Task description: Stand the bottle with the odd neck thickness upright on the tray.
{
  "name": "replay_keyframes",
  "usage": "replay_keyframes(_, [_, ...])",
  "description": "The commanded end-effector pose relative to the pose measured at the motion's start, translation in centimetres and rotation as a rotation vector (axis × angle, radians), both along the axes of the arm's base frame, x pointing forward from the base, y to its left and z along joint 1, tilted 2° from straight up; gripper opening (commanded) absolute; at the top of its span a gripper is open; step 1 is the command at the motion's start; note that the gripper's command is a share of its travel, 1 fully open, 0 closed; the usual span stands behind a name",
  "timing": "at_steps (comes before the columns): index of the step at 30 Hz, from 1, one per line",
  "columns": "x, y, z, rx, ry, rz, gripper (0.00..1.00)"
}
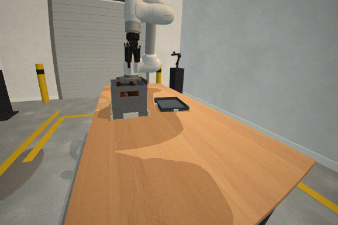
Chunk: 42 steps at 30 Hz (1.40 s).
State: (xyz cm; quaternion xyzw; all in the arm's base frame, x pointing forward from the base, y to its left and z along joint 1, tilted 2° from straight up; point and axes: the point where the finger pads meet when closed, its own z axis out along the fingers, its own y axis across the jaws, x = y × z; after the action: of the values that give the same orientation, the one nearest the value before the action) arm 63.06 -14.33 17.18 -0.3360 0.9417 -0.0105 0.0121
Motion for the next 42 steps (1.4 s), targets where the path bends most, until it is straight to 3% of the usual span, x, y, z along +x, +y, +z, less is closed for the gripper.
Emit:
replay_keyframes(1, [0.16, 0.14, 0.06, -0.001, 0.002, -0.003, 0.38])
replay_keyframes(42, [0.19, 0.13, -0.86, -0.001, 0.002, -0.003, 0.38])
